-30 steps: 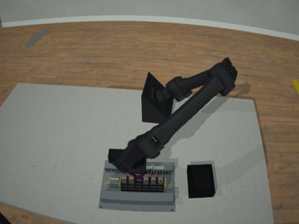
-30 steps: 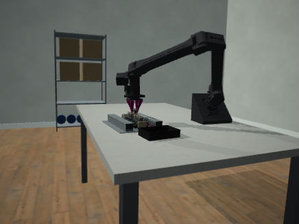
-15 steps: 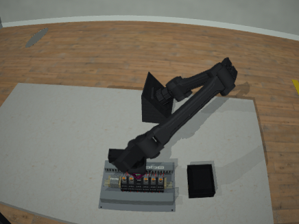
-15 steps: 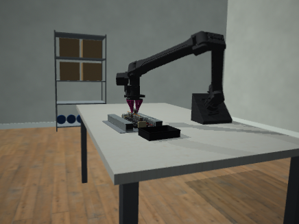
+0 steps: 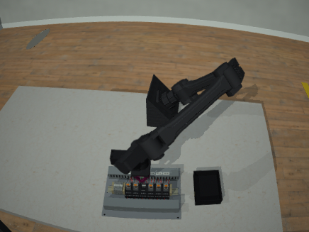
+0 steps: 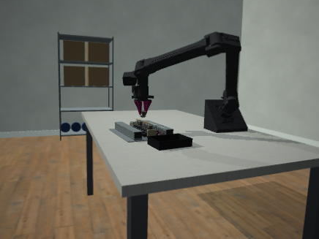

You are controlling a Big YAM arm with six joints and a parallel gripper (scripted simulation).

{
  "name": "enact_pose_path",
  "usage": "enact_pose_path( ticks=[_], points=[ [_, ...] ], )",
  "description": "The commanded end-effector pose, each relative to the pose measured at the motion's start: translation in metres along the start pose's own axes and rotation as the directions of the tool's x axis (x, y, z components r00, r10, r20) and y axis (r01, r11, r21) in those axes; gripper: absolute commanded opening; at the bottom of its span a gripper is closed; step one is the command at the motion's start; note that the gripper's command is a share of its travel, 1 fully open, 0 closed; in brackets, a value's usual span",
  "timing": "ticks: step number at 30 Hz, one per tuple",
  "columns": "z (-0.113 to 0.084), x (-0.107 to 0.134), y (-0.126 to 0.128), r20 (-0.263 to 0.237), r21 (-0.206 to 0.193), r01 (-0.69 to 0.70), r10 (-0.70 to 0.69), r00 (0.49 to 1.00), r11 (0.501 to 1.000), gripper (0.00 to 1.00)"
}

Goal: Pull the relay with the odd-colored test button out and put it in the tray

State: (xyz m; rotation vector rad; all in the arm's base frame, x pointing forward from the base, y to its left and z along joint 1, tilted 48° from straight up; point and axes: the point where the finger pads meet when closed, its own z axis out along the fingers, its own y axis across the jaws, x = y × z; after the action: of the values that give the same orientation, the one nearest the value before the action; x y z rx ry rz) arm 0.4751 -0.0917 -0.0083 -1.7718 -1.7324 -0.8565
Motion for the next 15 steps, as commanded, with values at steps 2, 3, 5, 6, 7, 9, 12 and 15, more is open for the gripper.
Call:
enact_pose_path(
  ticks=[2,3,5,6,7,9,12,15],
  points=[
    [-0.052,0.001,0.020,0.036,-0.067,0.048,-0.046,0.998,0.997,0.00],
    [-0.055,0.001,0.020,0.037,-0.067,0.048,-0.046,0.998,0.997,0.00],
    [-0.060,0.002,0.020,0.037,-0.067,0.049,-0.046,0.998,0.997,0.00],
    [-0.061,0.002,0.020,0.037,-0.067,0.049,-0.046,0.998,0.997,0.00],
    [-0.062,0.002,0.020,0.037,-0.067,0.049,-0.046,0.998,0.997,0.00],
    [-0.064,0.002,0.020,0.037,-0.067,0.049,-0.047,0.998,0.997,0.00],
    [-0.061,0.003,0.021,0.035,-0.063,0.050,-0.048,0.998,0.997,0.00],
    [-0.055,0.005,0.020,0.031,-0.052,0.052,-0.051,0.998,0.997,0.00]
  ],
)
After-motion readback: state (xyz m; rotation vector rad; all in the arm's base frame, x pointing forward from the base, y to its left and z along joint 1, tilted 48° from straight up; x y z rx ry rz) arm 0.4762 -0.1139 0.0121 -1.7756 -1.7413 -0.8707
